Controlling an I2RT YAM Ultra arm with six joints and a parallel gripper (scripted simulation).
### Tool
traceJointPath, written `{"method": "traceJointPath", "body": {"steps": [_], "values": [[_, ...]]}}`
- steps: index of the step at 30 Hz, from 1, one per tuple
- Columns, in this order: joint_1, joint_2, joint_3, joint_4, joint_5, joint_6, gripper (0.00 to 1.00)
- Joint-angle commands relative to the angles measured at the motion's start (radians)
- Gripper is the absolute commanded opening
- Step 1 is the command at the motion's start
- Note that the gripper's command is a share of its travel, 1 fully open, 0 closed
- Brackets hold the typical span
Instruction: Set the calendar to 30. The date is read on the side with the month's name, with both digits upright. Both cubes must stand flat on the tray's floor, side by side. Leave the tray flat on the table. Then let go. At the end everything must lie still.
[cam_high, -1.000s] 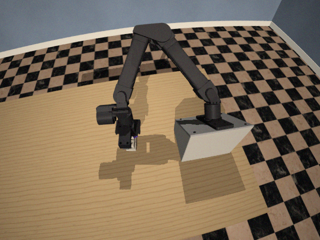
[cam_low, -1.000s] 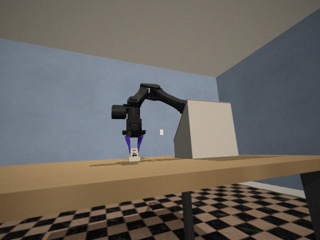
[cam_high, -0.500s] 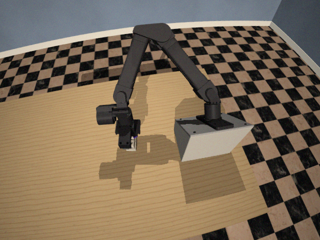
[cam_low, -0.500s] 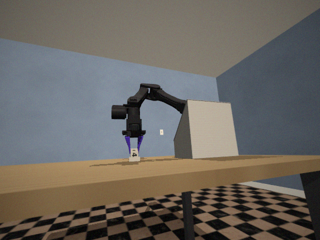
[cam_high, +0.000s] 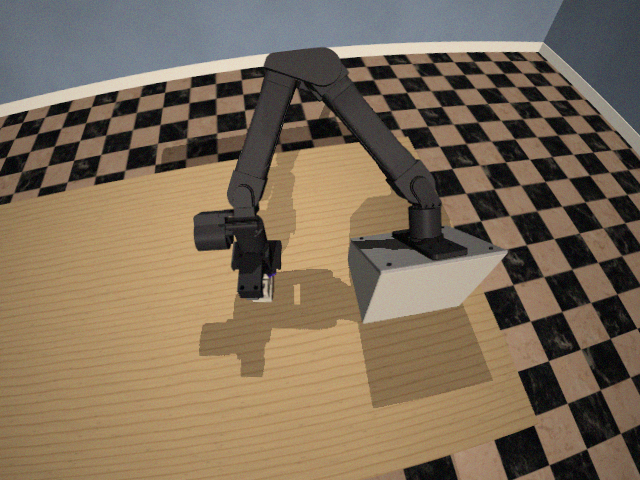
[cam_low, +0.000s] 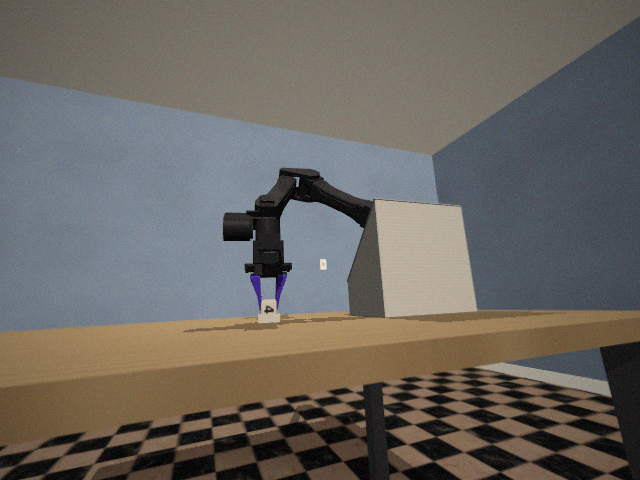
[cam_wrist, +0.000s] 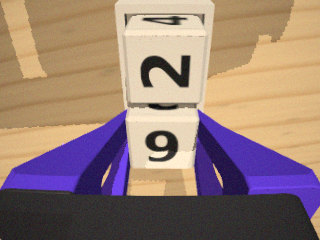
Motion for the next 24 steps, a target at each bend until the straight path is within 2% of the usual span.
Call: {"method": "traceJointPath", "body": {"steps": [1,24], "values": [[0.005,-0.003,0.001,0.007,-0.002,-0.005,0.27],[-0.004,0.004,-0.002,0.025,-0.003,-0.017,0.27]]}}
